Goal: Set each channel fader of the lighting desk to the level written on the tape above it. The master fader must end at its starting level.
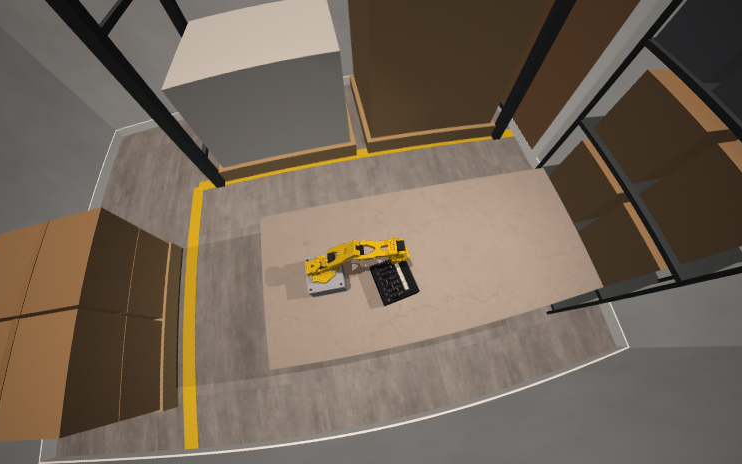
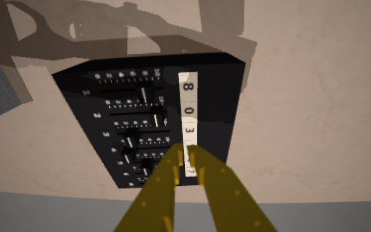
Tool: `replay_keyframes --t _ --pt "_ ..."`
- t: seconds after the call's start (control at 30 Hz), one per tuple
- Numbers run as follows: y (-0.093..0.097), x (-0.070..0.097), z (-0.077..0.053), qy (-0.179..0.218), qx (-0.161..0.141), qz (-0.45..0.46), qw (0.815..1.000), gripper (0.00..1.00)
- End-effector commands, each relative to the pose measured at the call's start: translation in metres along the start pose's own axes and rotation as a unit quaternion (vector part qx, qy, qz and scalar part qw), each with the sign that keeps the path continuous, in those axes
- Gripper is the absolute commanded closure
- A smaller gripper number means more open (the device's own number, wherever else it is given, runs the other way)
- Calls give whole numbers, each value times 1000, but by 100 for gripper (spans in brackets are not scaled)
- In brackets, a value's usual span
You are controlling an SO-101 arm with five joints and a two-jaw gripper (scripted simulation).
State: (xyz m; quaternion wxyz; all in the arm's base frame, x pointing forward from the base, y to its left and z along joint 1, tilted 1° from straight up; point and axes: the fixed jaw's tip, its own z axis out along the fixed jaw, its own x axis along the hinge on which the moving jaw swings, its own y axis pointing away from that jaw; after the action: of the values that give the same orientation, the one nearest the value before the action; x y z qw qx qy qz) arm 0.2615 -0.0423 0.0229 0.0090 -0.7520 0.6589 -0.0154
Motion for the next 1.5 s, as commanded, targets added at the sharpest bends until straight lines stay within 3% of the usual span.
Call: replay_keyframes --t 0.0,1.47 --pt "2 1 2 -3 -9 -1 1000 100" --pt "1 5 5 -3 -9 -1 1000 100"
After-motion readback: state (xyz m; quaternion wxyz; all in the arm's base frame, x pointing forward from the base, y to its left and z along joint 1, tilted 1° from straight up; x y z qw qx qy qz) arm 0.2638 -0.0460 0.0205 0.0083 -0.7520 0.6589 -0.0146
